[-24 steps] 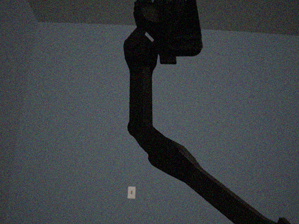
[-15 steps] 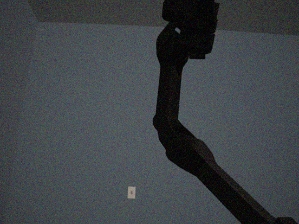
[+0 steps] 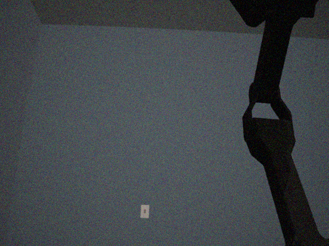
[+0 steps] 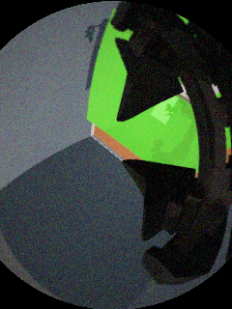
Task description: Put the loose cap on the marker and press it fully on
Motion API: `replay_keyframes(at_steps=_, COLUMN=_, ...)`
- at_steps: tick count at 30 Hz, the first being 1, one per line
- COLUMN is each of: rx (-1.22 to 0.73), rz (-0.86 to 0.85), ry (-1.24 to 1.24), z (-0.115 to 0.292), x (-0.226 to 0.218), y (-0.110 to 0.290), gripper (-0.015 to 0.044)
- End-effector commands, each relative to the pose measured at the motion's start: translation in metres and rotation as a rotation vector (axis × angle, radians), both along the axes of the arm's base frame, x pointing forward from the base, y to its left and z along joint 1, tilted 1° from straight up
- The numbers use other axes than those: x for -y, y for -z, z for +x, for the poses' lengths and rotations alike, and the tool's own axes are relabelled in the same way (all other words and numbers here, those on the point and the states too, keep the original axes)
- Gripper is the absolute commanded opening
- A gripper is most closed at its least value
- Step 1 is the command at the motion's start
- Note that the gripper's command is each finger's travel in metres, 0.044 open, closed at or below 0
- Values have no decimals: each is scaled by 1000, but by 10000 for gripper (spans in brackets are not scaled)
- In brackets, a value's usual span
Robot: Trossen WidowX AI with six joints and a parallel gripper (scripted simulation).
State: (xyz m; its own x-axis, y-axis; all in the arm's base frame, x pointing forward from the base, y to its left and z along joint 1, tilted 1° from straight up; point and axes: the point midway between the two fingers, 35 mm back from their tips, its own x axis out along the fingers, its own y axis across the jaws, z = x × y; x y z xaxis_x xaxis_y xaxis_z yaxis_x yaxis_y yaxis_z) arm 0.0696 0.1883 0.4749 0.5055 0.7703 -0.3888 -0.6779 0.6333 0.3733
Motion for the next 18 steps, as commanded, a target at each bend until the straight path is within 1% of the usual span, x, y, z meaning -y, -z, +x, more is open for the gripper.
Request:
replay_keyframes(at_steps=1, rx=39, rz=-108, ry=50, z=19, x=-19, y=18, gripper=251)
replay_keyframes(at_steps=3, rx=56, rz=-153, ry=60, z=26, x=-25, y=25, gripper=251)
replay_keyframes(at_steps=6, rx=96, rz=-276, ry=74, z=47, x=-39, y=44, gripper=251)
replay_keyframes(at_steps=12, rx=127, rz=-585, ry=114, z=115, x=-47, y=100, gripper=251)
replay_keyframes(at_steps=16, rx=98, rz=-773, ry=89, z=161, x=-40, y=142, gripper=251)
replay_keyframes(at_steps=18, rx=72, rz=-837, ry=103, z=180, x=-31, y=159, gripper=251)
